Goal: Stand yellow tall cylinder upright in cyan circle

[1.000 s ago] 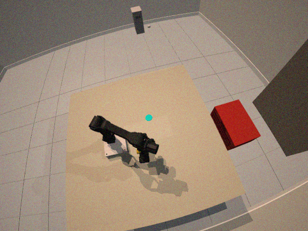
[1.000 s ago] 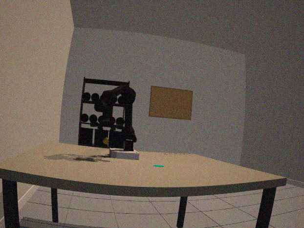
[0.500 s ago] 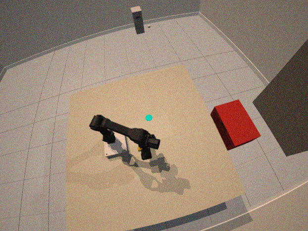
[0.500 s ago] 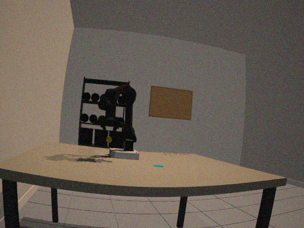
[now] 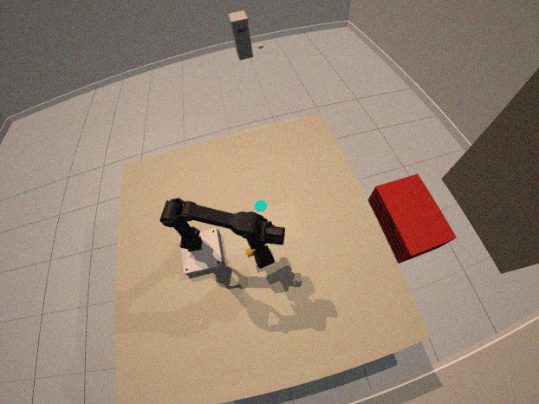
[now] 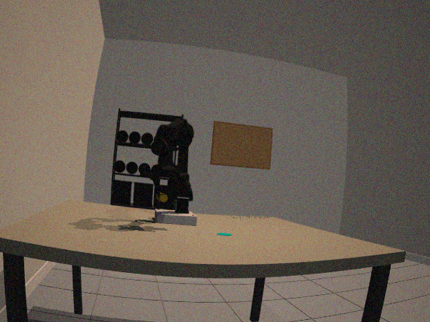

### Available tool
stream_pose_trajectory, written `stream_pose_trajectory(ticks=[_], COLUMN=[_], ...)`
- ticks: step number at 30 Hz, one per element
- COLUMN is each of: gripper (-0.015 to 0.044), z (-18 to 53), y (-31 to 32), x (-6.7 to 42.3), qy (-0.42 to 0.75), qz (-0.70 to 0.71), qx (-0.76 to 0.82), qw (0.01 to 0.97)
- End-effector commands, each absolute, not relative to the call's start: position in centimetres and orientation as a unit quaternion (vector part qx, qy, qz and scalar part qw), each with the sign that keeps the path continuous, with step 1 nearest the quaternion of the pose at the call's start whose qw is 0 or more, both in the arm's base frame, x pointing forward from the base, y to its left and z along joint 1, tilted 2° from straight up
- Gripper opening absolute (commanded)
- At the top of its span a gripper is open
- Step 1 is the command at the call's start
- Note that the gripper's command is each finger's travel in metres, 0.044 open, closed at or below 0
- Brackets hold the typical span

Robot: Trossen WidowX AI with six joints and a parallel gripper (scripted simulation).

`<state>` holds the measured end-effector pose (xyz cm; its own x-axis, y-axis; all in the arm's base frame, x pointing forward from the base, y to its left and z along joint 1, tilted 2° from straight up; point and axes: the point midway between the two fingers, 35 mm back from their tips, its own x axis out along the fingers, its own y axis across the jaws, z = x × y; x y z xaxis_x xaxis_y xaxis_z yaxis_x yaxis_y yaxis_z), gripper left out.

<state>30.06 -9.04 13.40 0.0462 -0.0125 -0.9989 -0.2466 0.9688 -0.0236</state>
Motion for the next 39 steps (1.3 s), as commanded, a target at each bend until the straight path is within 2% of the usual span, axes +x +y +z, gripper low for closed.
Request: stream_pose_trajectory(ticks=[1,39], gripper=[0.0105,0.0105], z=[13.7,14.5], y=[-8.0,3.3], x=[30.8,33.6], qy=[0.681,0.637], qz=[0.099,0.26], qx=[-0.118,-0.28], qw=[0.716,0.67])
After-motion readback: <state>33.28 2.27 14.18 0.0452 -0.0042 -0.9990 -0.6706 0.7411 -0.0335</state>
